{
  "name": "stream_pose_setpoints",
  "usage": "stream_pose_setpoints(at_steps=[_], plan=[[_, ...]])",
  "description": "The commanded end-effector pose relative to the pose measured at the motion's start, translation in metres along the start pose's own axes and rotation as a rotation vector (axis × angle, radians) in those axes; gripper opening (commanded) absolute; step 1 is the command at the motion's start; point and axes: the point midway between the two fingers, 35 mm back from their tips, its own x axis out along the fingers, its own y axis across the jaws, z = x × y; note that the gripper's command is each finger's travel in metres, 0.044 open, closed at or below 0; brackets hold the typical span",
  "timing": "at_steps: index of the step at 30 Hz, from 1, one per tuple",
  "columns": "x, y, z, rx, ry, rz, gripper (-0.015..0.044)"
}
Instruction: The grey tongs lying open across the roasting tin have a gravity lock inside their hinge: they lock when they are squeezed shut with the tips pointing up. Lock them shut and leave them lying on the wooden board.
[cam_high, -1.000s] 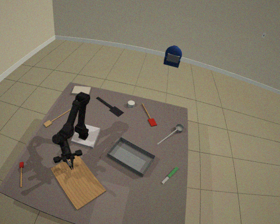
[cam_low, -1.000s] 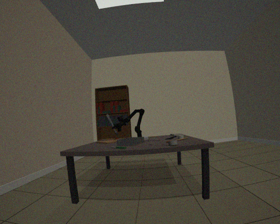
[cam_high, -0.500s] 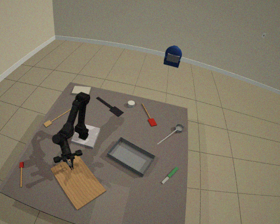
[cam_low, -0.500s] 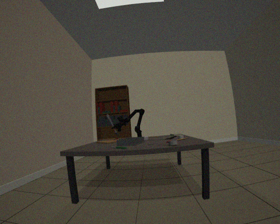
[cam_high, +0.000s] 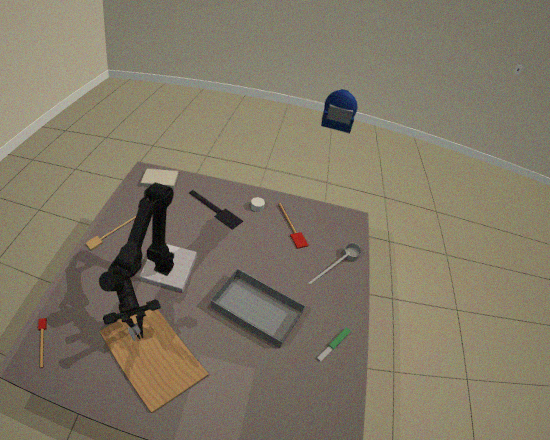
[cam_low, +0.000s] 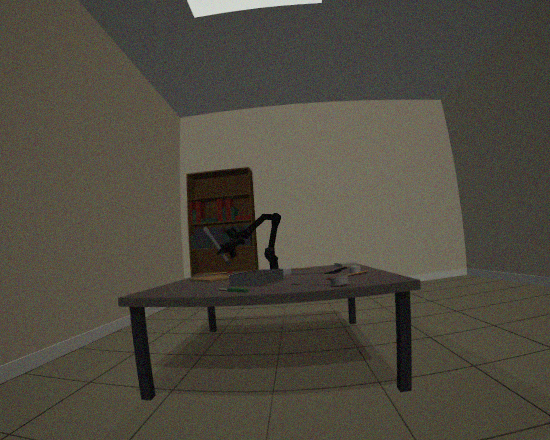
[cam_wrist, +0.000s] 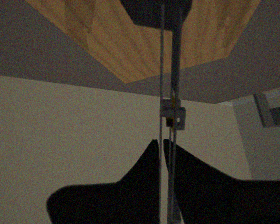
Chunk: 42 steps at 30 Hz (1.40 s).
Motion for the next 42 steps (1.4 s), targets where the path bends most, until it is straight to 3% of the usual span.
stream_pose_setpoints(at_steps=[1, 42], plan=[[0.006, 0.004, -0.007, 0.009, -0.051, 0.008, -0.0150], [0.029, 0.001, -0.013, 0.035, -0.741, 0.033, -0.0150]])
